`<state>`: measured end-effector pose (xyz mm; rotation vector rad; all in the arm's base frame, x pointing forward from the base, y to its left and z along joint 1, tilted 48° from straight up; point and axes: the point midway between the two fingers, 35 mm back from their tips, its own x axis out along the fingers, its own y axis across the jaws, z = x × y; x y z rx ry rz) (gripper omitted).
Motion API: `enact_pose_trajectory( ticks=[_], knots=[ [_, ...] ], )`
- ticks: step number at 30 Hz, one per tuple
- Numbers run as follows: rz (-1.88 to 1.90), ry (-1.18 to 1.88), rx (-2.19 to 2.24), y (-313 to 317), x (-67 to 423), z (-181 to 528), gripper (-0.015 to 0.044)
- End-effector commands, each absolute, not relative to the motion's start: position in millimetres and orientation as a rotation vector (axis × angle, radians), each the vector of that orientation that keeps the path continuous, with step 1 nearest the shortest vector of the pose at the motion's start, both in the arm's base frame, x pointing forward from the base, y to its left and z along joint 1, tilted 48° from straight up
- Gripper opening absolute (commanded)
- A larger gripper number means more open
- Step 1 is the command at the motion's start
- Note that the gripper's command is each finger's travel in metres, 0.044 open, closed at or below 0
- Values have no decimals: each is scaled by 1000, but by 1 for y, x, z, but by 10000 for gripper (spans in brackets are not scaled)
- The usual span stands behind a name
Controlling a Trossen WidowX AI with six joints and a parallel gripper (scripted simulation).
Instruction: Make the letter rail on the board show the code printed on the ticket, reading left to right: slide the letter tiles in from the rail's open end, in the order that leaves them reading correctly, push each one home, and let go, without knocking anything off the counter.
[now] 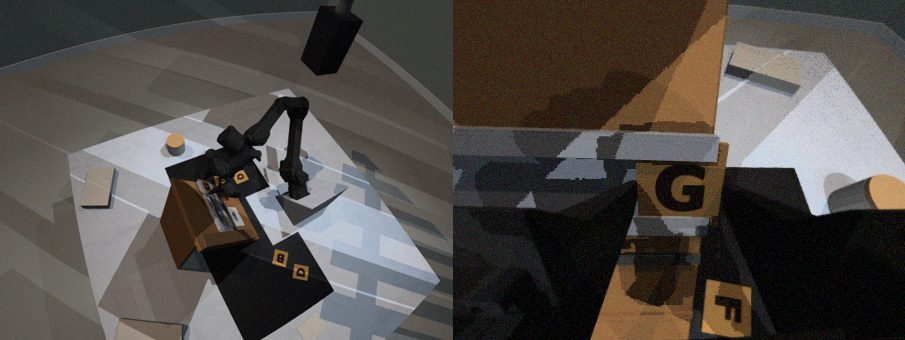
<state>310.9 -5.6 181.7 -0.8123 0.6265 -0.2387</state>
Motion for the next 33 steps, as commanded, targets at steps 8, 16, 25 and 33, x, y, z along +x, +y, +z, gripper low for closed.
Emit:
enact_pose_trajectory(
  ticks=[8, 16, 25, 33],
  knots=[
    [-245, 627, -809, -1, 311, 176, 0],
    [-245, 627, -809, 3, 310, 170, 0],
    [-245, 627, -809, 7, 310, 164, 0],
    [-244, 628, -809, 12, 309, 159, 0]
  ],
)
